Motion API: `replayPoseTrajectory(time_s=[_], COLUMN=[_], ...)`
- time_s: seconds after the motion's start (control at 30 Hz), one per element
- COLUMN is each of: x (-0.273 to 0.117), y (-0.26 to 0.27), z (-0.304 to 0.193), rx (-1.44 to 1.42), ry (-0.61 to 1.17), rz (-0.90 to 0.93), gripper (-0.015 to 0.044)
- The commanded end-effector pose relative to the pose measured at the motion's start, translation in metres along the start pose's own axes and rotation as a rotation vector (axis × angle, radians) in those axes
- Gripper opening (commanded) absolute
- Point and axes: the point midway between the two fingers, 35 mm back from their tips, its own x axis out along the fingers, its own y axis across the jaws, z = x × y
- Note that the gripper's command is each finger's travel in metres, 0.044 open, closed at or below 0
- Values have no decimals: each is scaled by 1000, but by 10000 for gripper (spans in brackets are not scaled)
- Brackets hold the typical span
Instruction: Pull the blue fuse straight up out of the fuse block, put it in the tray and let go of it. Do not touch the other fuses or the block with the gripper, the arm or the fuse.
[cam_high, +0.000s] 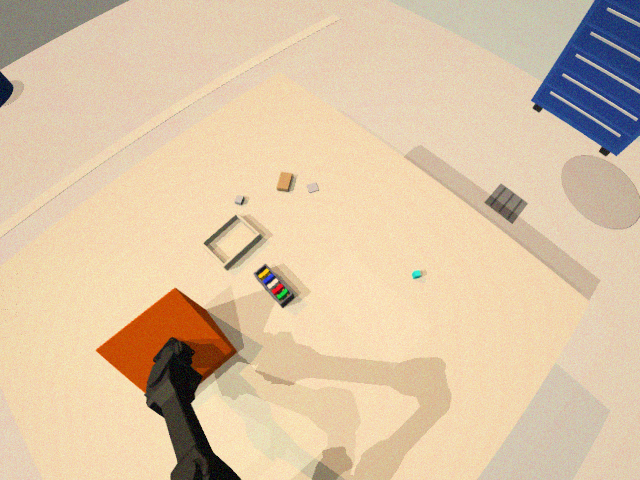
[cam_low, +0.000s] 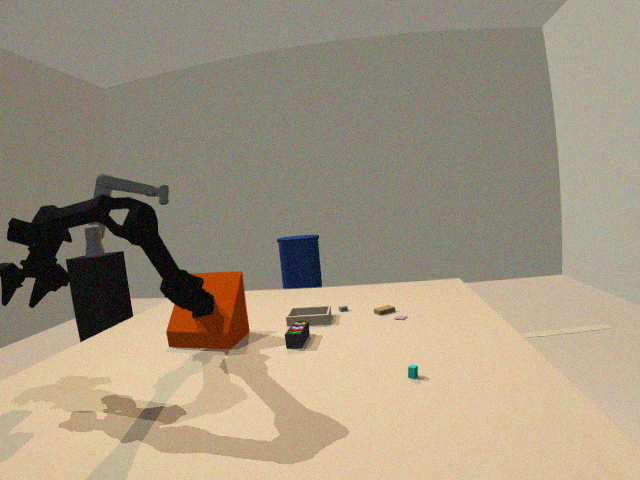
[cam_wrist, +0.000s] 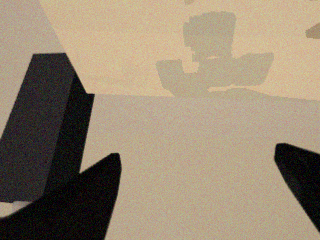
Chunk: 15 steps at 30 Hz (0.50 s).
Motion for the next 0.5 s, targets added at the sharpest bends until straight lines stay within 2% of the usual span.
replayPoseTrajectory(time_s=[0.0, 0.13, 0.37, 0.4, 0.47], x=[-1, -22, -105, -120, -150], y=[1, 18, 56, 59, 63], z=[1, 17, 65, 73, 90], rx=[-1, -28, -98, -97, -81], ry=[-3, -78, -321, -358, -436], rz=[4, 104, 395, 435, 511], gripper=[374, 269, 85, 67, 67])
